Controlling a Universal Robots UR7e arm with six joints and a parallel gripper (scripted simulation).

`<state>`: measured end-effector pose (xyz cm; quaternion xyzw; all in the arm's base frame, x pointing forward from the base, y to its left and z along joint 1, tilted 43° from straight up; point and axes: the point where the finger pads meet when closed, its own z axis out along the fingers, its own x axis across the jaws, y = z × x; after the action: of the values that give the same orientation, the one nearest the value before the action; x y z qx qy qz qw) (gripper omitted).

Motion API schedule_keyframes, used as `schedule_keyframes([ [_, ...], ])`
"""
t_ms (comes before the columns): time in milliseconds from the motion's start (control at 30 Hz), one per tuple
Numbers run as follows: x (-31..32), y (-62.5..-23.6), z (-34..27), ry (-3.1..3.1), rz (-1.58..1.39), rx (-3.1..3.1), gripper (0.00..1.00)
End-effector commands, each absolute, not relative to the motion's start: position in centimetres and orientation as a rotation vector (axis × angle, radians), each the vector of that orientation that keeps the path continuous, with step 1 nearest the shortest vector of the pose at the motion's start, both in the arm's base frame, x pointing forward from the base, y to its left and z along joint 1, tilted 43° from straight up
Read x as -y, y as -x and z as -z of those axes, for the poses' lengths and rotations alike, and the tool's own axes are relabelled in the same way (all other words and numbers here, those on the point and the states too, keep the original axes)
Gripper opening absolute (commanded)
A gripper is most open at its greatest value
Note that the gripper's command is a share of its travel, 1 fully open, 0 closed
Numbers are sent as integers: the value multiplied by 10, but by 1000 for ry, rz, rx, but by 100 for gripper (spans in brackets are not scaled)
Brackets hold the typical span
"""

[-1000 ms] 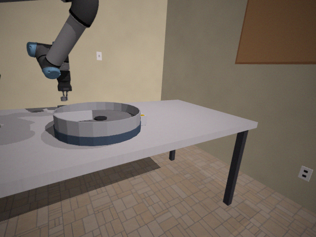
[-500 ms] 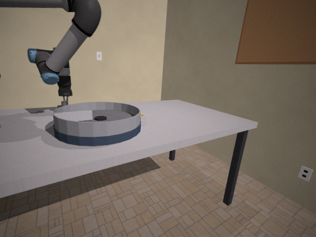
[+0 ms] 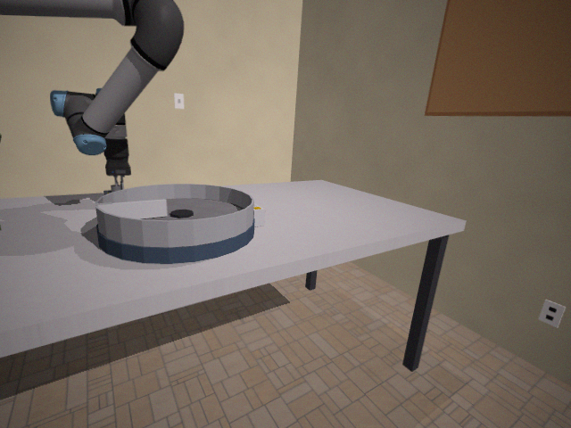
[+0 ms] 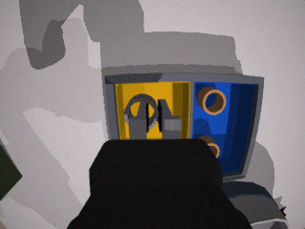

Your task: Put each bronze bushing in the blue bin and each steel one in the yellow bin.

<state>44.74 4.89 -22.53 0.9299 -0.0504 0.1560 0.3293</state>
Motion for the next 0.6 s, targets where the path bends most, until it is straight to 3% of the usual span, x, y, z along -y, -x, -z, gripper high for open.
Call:
schedule_keyframes([
  [0,-46,-449,229,-2433,-410,131,0],
  [567,-43,-451,234,-2433,-410,131,0],
])
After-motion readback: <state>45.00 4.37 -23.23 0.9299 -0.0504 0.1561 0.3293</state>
